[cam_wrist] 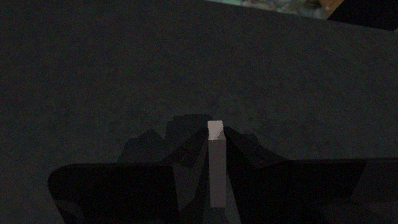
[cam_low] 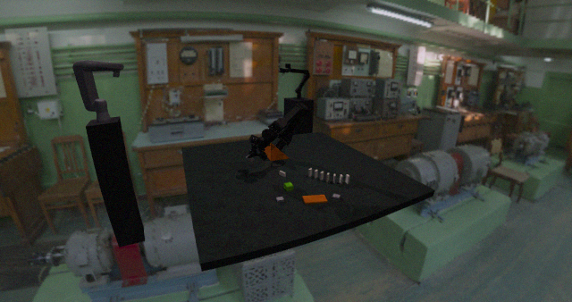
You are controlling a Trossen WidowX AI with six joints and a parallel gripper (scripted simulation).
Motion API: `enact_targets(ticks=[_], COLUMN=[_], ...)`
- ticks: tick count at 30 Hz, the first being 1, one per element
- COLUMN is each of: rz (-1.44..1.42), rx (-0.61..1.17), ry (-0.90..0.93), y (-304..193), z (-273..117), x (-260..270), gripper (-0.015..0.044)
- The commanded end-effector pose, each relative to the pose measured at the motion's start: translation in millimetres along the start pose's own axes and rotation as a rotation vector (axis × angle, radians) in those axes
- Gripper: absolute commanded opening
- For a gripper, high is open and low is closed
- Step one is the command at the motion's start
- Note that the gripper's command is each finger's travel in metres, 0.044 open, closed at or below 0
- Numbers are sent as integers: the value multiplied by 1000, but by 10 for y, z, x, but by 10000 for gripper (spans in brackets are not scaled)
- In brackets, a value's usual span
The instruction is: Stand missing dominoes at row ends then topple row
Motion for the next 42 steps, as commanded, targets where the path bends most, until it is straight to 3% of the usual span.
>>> enact_targets(ticks=[1, 35, 42], rz=[12, 191, 203], rx=[-70, -648, -672], ry=[-24, -47, -43], y=[-99, -835, -870], z=[-19, -239, -253], x=[25, 35, 25], gripper=[29, 29, 29])
Point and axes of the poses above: the point midway between the two fingers, 35 mm back from their tips, its own z axis out along the fingers, its own x axis across the jaws, y = z × x, the point moved 9 cm from there along -z, back along the fingers, and after that the axes turned 15 degrees about -z, right-handed, at the moved point
